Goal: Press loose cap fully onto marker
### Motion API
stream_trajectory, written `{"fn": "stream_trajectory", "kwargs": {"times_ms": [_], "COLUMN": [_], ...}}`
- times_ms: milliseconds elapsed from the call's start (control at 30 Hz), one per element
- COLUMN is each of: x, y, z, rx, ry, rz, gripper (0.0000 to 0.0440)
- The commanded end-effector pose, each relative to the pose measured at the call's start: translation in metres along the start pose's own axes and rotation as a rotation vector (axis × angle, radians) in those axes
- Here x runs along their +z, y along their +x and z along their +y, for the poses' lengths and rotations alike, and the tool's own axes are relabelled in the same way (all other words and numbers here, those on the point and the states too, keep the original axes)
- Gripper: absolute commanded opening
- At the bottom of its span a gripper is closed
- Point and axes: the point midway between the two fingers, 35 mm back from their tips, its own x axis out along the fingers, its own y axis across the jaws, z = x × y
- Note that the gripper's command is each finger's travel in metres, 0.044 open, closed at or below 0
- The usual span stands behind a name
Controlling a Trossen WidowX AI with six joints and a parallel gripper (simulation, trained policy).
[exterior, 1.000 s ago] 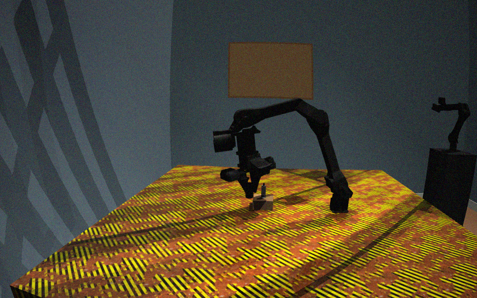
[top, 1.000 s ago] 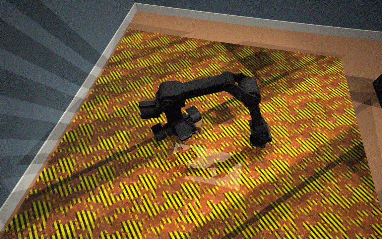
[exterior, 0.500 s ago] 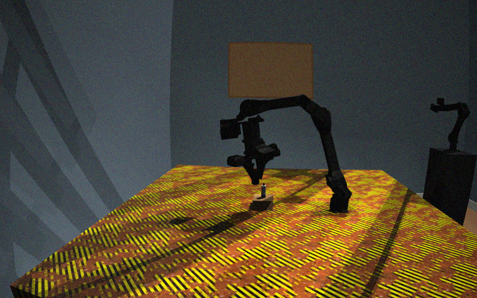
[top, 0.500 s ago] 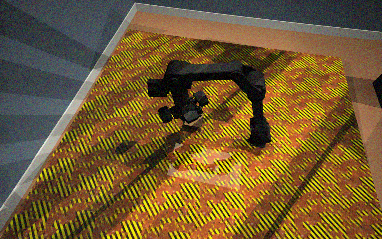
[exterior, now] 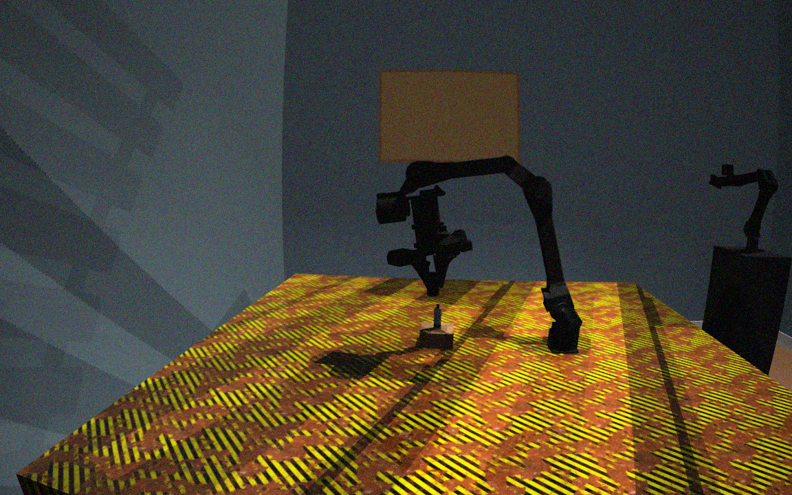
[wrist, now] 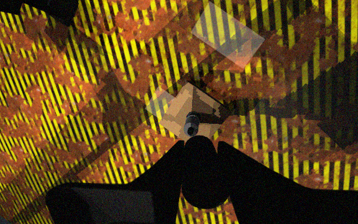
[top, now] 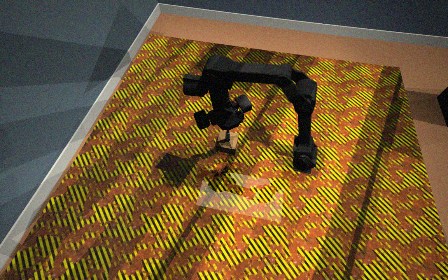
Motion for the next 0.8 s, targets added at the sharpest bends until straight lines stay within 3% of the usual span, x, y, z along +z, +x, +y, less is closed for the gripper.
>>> {"fn": "stream_trajectory", "kwargs": {"times_ms": [0, 767], "x": [0.002, 0.006], "y": [0.003, 0.045], "z": [0.007, 0.010], "rx": [0.006, 0.029], "ry": [-0.003, -0.036], "rz": [-0.019, -0.059], "gripper": [0.0000, 0.0000]}}
